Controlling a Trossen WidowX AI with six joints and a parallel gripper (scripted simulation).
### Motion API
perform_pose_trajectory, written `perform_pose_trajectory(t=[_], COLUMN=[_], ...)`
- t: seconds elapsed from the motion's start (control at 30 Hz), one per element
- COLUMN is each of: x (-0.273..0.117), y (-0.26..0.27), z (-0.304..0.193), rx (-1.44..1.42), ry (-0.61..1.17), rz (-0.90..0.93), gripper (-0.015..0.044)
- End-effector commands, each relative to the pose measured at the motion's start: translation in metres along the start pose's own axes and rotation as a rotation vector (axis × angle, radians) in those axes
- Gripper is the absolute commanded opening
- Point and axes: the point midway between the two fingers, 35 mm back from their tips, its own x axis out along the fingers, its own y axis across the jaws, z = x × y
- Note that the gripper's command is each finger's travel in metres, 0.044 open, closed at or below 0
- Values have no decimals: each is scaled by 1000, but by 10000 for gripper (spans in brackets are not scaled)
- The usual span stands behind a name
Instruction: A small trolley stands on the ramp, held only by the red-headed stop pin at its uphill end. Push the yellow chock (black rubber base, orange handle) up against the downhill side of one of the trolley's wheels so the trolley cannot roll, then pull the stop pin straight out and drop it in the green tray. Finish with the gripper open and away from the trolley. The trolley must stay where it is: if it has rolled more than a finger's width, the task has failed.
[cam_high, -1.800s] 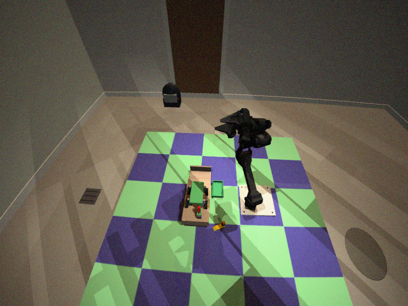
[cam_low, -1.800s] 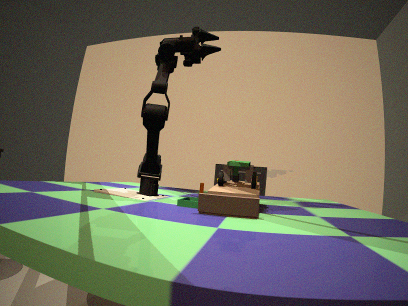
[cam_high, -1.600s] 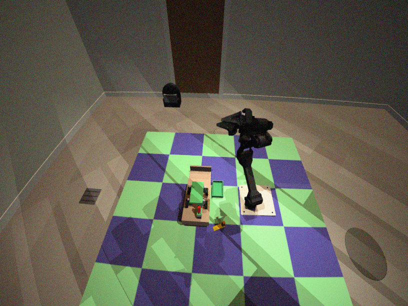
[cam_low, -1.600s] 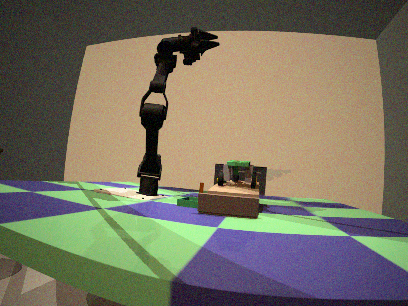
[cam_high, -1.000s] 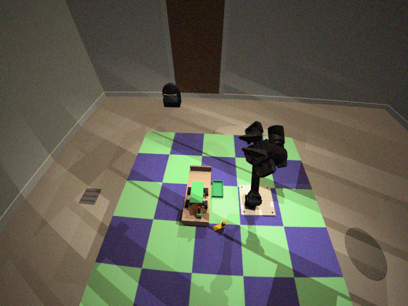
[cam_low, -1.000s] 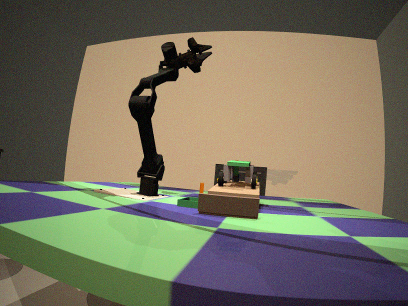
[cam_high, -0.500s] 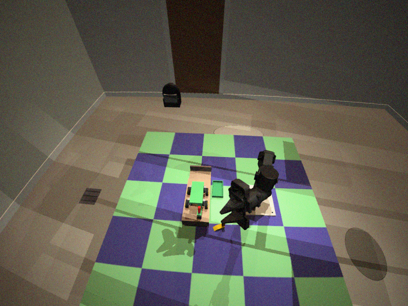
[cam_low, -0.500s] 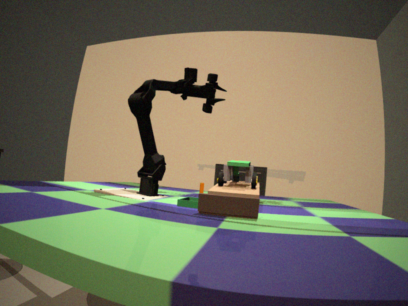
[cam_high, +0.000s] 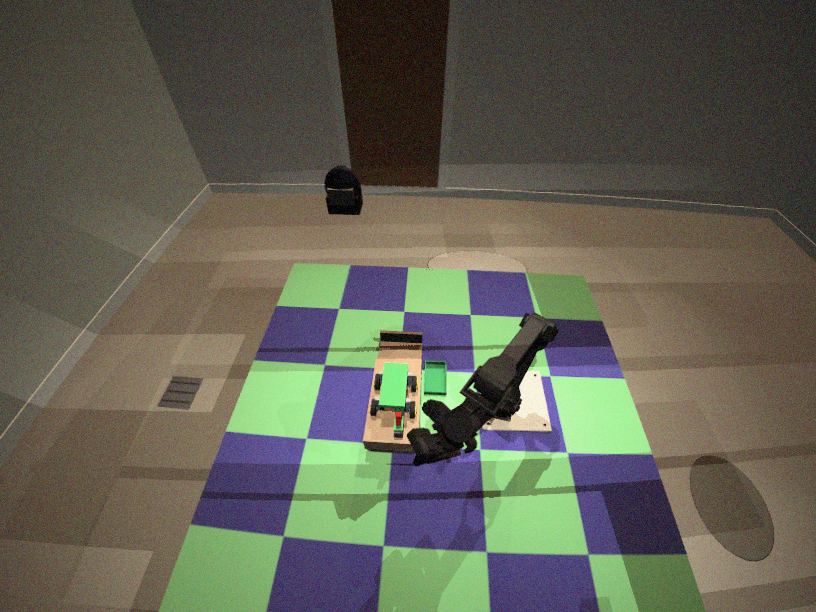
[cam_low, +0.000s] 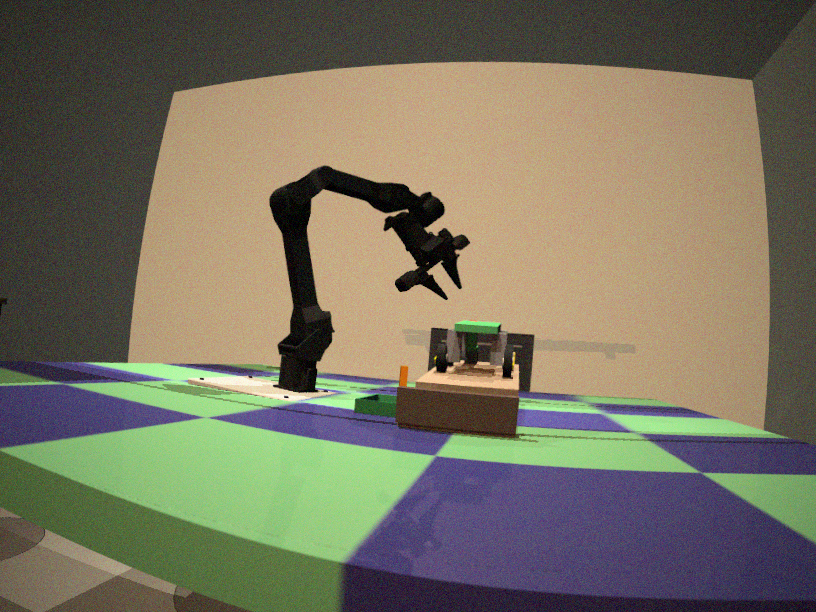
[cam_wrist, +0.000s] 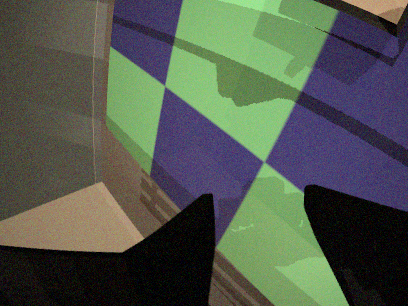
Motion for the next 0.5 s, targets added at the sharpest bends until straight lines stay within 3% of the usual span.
perform_pose_trajectory(t=[0.0,0.2,0.47], x=[19,9,8], y=[-67,-132,-134], z=[28,53,53], rx=[30,124,128], ry=[-55,-94,-95], rz=[-346,-724,-735], gripper=[190,190,190])
